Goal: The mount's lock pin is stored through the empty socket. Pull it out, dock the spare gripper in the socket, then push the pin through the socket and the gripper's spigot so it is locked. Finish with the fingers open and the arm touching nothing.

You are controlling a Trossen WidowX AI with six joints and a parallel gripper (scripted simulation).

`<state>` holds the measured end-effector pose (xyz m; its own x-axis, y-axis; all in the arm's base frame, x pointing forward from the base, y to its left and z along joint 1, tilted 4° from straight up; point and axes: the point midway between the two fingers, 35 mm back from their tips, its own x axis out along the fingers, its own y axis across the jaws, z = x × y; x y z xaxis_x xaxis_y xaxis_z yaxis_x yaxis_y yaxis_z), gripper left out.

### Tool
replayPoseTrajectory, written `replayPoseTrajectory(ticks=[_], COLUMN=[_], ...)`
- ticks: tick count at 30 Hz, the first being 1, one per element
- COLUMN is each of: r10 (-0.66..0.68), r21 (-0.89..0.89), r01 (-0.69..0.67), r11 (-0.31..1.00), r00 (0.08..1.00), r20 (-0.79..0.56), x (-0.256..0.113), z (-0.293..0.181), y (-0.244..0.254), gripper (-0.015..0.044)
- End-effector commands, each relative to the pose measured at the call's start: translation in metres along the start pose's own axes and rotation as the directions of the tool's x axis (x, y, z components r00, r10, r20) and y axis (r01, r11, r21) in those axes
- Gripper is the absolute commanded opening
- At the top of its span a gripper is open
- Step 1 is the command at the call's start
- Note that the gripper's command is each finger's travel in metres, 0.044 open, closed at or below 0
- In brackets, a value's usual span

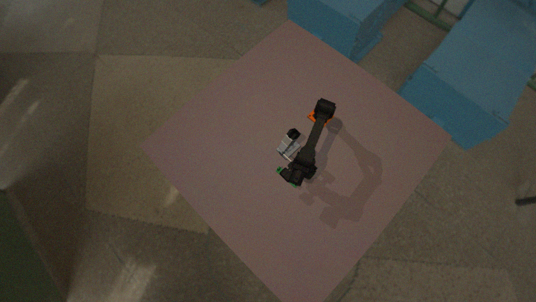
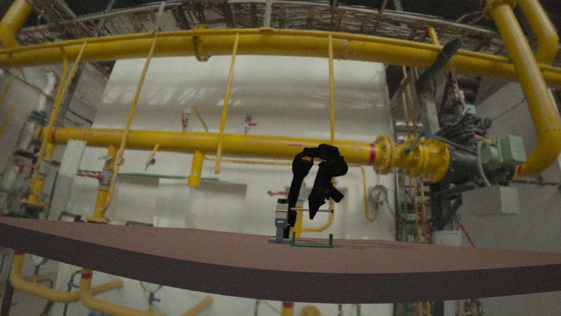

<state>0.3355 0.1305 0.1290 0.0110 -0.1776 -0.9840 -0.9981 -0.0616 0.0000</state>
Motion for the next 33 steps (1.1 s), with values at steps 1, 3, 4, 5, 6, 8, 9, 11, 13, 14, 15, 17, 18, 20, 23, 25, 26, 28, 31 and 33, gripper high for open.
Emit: replayPoseTrajectory(ticks=[1, 3, 4, 5, 6, 8, 9, 11, 13, 14, 15, 17, 18, 20, 23, 25, 26, 28, 31, 33], r10=[0.000, 0.001, 0.002, 0.002, 0.003, 0.004, 0.005, 0.005, 0.006, 0.006, 0.006, 0.006, 0.007, 0.008, 0.009, 0.010, 0.011, 0.011, 0.004, 0.002], r21=[0.009, 0.011, 0.012, 0.013, 0.015, 0.017, 0.018, 0.020, 0.020, 0.020, 0.020, 0.021, 0.021, 0.022, 0.023, 0.024, 0.024, 0.025, 0.029, 0.029], r01=[0.000, -0.001, -0.002, -0.002, -0.003, -0.004, -0.005, -0.006, -0.006, -0.006, -0.006, -0.007, -0.007, -0.008, -0.009, -0.010, -0.011, -0.012, -0.004, -0.003], r11=[1.000, 1.000, 1.000, 1.000, 1.000, 1.000, 1.000, 1.000, 1.000, 1.000, 1.000, 1.000, 1.000, 1.000, 1.000, 1.000, 1.000, 1.000, 1.000, 1.000], r00=[1.000, 1.000, 1.000, 1.000, 1.000, 1.000, 1.000, 1.000, 1.000, 1.000, 1.000, 1.000, 1.000, 1.000, 1.000, 1.000, 1.000, 1.000, 1.000, 1.000], r20=[0.005, 0.005, 0.006, 0.006, 0.006, 0.007, 0.007, 0.007, 0.007, 0.007, 0.007, 0.008, 0.008, 0.009, 0.009, 0.010, 0.010, 0.011, 0.011, 0.012], x=[-0.005, -0.006, -0.007, -0.008, -0.008, -0.010, -0.010, -0.011, -0.010, -0.009, -0.007, -0.003, 0.000, 0.007, 0.018, 0.025, 0.029, 0.036, 0.042, 0.041], z=[0.000, 0.000, 0.000, 0.000, 0.000, 0.000, 0.000, -0.001, 0.000, 0.000, 0.000, 0.002, 0.003, 0.005, 0.008, 0.010, 0.011, 0.012, 0.014, 0.013], y=[0.011, 0.018, 0.021, 0.024, 0.027, 0.033, 0.036, 0.041, 0.041, 0.041, 0.041, 0.041, 0.040, 0.040, 0.040, 0.041, 0.041, 0.042, 0.043, 0.043], gripper=[0.0000, 0.0000, 0.0000, 0.0000, 0.0000, 0.0000, 0.0000, 0.0000, 0.0000, 0.0000, 0.0000, 0.0000, 0.0000, 0.0000, 0.0000, 0.0000, 0.0000, 0.0000, 0.0000, 0.0000])
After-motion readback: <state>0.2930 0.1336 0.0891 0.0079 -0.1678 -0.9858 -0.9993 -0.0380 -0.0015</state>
